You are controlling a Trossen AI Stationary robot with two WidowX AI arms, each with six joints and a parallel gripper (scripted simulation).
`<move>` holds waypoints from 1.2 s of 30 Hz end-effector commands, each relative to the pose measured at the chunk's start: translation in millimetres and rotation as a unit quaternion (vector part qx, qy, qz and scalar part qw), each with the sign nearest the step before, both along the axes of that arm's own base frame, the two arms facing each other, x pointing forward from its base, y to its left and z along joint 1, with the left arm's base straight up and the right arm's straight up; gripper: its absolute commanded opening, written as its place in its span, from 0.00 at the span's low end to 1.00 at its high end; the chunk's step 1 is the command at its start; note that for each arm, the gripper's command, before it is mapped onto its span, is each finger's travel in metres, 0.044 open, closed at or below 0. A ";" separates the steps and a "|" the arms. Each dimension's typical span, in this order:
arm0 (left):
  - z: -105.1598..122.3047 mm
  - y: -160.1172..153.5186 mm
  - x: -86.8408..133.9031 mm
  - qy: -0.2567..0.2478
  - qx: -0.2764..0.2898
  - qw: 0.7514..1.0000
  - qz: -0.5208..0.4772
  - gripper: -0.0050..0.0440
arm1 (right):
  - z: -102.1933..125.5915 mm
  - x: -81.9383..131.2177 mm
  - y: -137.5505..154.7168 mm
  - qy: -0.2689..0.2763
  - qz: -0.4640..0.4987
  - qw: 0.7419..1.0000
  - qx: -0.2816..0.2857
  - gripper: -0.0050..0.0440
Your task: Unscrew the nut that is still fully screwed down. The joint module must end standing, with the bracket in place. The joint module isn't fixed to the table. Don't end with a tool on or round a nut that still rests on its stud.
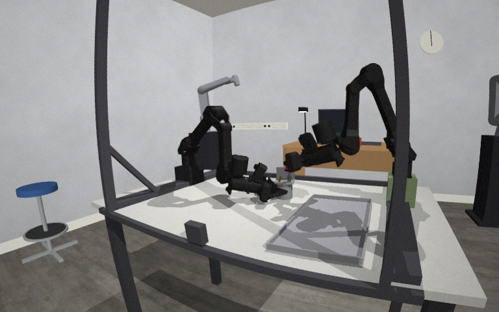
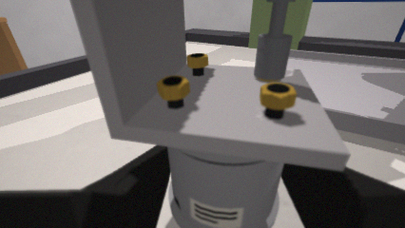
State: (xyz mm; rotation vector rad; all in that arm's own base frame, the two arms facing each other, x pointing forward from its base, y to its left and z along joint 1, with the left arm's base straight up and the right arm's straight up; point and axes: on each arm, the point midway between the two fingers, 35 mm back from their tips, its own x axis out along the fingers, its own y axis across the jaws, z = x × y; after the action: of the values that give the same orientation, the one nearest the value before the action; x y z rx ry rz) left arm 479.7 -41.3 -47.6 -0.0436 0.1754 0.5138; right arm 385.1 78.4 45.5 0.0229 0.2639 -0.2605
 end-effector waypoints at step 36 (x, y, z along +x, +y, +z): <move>14.8 -0.7 7.4 -0.018 -0.005 1.000 0.001 0.60 | 11.0 4.2 2.8 -0.016 0.001 1.000 0.005 0.38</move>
State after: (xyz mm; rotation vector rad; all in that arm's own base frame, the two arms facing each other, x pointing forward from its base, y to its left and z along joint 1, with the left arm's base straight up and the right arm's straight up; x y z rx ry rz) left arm 479.7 -41.3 -47.6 -0.0436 0.1754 0.5138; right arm 385.2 78.4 45.6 0.0219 0.2637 -0.2603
